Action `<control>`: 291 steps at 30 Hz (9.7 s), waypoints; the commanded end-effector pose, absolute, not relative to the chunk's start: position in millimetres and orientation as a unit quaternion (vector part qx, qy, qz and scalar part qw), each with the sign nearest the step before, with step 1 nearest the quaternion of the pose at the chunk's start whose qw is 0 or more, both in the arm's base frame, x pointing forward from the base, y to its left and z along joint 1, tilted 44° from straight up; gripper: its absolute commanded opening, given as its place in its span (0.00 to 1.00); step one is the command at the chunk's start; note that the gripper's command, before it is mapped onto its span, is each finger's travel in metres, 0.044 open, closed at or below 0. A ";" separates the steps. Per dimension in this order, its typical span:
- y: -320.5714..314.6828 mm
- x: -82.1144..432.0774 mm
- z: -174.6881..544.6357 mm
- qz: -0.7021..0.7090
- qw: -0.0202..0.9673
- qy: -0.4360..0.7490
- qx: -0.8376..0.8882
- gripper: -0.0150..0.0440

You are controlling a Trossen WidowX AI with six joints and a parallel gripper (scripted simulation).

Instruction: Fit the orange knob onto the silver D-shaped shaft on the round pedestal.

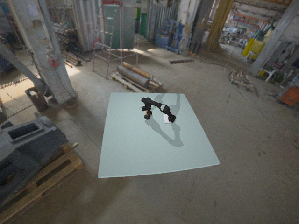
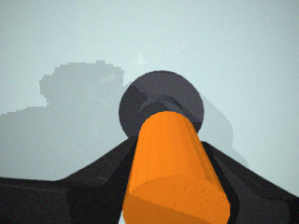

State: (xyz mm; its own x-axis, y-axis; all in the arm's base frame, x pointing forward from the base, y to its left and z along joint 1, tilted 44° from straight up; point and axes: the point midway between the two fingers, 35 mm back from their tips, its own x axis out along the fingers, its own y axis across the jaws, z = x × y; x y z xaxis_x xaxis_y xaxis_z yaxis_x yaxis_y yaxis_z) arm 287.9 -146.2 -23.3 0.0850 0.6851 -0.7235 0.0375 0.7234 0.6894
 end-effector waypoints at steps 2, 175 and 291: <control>-145.3 289.8 -22.4 0.236 0.681 0.632 0.285 0.25; -143.8 288.5 -19.5 0.100 0.607 0.667 0.421 0.25; -140.6 287.2 -23.0 0.012 0.547 0.674 0.496 0.25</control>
